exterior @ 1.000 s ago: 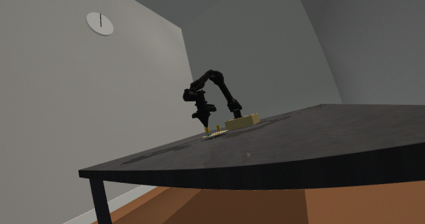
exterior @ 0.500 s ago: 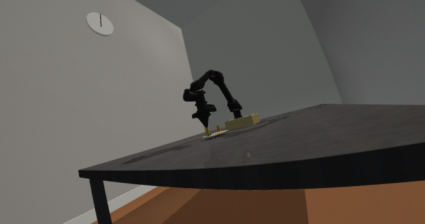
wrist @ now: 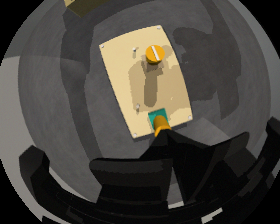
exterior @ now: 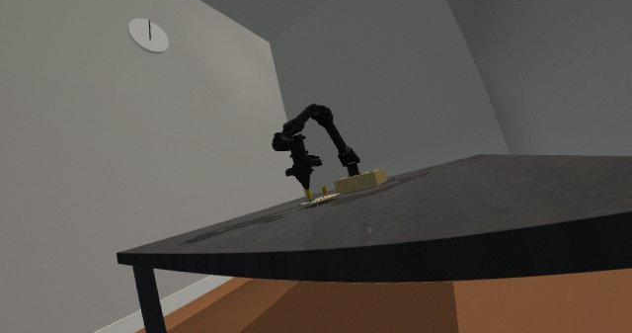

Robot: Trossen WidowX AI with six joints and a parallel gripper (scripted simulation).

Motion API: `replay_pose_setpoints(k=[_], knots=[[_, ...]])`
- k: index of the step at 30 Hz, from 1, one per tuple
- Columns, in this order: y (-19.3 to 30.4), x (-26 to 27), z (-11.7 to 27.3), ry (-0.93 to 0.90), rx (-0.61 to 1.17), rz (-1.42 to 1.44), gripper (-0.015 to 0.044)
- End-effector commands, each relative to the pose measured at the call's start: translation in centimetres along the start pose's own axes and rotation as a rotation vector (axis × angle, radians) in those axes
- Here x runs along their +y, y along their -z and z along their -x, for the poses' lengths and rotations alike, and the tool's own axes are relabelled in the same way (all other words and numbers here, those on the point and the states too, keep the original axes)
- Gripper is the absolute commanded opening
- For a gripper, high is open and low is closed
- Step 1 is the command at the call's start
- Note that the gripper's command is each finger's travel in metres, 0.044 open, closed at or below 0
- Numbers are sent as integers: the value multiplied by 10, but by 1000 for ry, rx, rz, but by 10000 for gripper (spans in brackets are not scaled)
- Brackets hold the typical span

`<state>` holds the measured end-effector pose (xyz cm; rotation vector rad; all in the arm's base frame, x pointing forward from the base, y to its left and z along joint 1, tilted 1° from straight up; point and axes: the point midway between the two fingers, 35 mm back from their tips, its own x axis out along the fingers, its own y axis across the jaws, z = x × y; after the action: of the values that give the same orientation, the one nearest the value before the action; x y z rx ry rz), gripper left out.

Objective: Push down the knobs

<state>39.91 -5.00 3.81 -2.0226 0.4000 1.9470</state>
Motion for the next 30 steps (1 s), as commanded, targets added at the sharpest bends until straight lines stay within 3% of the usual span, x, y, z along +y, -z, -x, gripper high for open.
replay_pose_setpoints(k=[1, 30], knots=[[1, 0, -6, -5, 0, 3, 0], [2, 0, 10, -5, 0, 3, 0]])
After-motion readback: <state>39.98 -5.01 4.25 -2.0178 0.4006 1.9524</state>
